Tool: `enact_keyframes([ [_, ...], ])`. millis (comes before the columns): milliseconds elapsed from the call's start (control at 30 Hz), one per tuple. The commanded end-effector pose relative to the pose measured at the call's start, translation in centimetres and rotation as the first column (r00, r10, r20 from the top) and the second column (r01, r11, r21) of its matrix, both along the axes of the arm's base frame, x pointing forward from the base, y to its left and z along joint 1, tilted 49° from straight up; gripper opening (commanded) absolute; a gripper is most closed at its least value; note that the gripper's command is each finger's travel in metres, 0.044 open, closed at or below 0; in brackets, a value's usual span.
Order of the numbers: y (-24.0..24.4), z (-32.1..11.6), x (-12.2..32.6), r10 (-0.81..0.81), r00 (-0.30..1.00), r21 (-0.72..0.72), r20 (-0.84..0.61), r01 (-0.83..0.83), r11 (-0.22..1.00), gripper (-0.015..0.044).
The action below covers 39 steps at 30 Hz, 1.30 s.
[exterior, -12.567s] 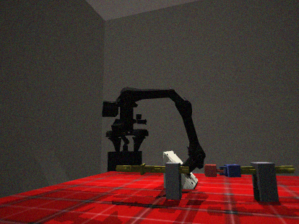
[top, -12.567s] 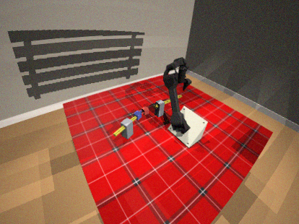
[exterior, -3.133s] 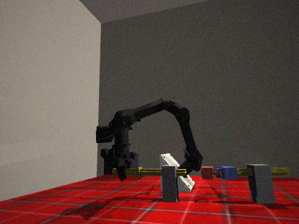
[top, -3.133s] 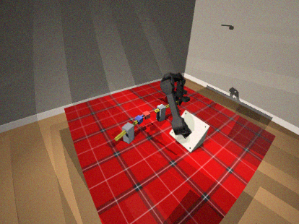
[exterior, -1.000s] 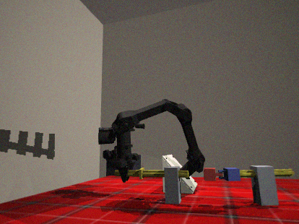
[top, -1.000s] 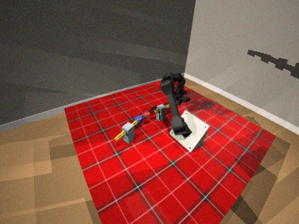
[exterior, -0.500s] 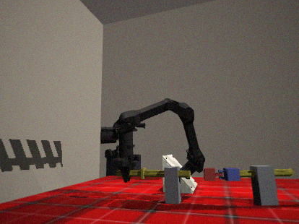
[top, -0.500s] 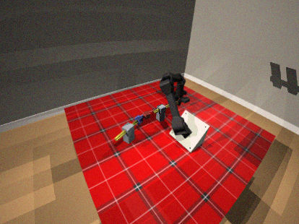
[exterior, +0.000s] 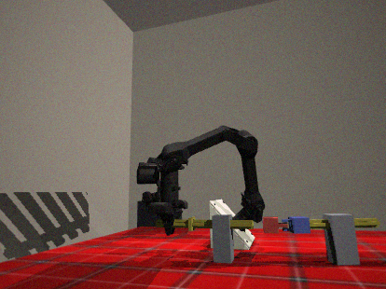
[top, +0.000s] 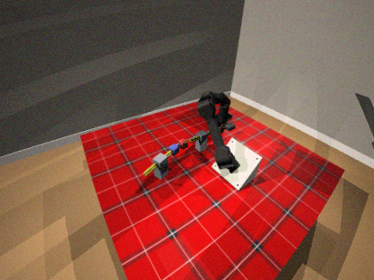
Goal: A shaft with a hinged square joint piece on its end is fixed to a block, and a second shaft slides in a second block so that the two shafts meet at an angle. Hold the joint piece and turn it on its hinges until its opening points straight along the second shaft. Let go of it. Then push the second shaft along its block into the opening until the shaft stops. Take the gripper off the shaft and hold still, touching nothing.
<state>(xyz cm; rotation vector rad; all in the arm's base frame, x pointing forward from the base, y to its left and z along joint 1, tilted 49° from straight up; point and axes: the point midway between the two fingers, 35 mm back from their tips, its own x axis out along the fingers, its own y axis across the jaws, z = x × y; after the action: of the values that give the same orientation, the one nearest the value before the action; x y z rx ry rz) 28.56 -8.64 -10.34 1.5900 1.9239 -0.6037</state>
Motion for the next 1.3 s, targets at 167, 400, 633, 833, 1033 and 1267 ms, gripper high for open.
enact_keyframes([
  [167, 1.1, 1.0, -0.2, -0.008, 1.0, 0.004, -0.001, 0.008, 1.0, 0.0],
  [400, 1.7, 1.7, -0.4, -0.008, 1.0, 0.004, -0.001, 0.008, 1.0, 0.0],
  [633, 2.4, 2.4, -0.5, -0.008, 1.0, 0.005, -0.001, 0.009, 1.0, 0.0],
  [833, 2.9, 3.1, -0.6, -0.009, 1.0, 0.006, -0.002, 0.009, 1.0, 0.0],
  [1033, 3.5, 3.7, -0.7, -0.009, 1.0, 0.006, -0.002, 0.009, 1.0, 0.0],
  [1267, 4.2, 4.4, -0.8, -0.009, 1.0, 0.007, -0.002, 0.009, 1.0, 0.0],
])
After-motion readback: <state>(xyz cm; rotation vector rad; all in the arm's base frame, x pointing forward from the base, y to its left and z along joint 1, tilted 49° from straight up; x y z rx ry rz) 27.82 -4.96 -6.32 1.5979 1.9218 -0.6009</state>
